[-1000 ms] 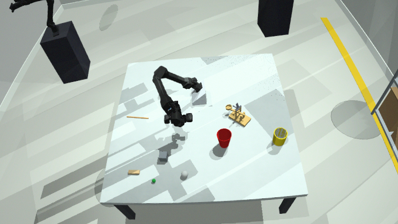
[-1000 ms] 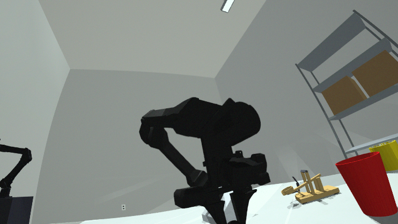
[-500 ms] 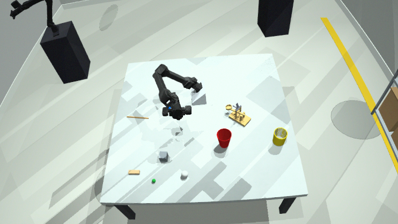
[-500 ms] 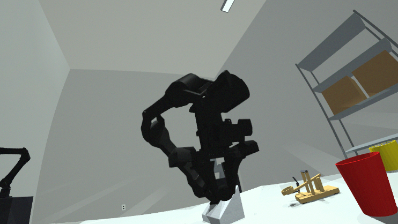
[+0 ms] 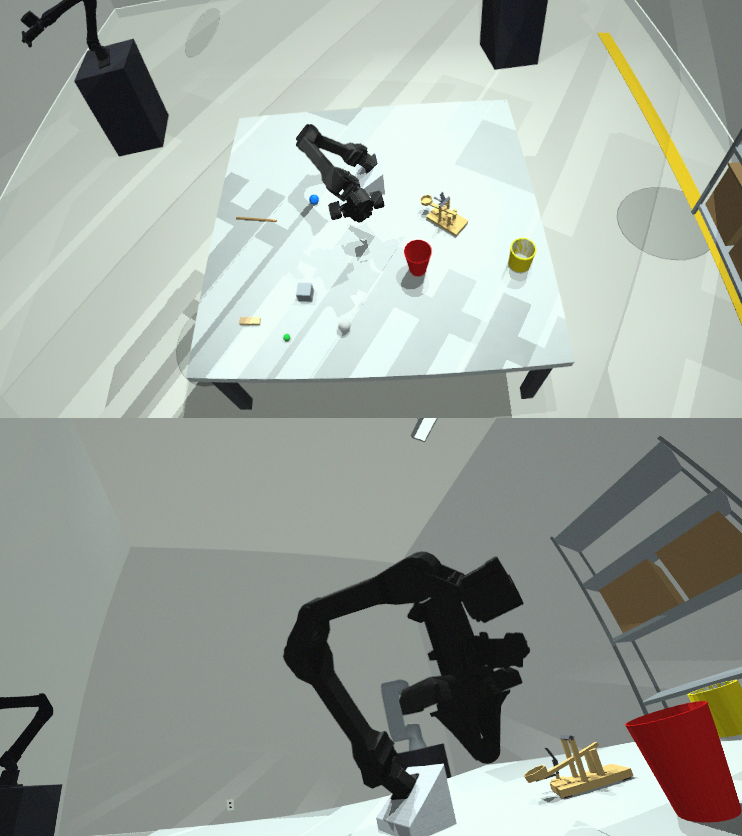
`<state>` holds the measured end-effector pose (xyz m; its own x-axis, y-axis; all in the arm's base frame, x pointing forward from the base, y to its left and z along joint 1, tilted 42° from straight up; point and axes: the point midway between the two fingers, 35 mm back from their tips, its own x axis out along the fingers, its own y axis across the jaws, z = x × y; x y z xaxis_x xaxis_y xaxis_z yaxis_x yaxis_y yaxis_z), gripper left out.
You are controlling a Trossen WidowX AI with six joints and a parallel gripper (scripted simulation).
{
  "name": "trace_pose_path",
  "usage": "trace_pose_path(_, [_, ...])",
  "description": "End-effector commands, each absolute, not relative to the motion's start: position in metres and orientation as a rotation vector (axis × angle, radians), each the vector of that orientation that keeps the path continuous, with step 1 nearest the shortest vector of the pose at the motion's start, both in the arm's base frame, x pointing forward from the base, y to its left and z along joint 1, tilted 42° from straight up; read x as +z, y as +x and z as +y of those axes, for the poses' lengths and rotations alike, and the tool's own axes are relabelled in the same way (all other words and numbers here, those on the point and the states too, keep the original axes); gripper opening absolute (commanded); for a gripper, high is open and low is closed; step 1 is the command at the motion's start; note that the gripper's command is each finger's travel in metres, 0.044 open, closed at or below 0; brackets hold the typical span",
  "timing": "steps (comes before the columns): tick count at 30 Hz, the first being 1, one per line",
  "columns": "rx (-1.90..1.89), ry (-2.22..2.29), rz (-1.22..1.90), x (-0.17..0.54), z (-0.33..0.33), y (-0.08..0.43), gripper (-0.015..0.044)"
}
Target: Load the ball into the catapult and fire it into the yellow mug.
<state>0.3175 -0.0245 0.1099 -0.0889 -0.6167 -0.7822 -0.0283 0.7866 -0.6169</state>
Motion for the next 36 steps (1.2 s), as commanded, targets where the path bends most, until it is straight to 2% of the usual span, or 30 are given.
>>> trace_pose_path(1, [-0.475, -0.561, 1.642, 0.091, -0.001, 0.319, 0.0000])
trace_pose_path(21, [-0.305, -0.765, 1.844, 0.007, 0.086, 0.305, 0.0000])
trace_pose_path(36, [-0.232, -0.964, 1.992, -0.060, 0.136, 0.258, 0.0000])
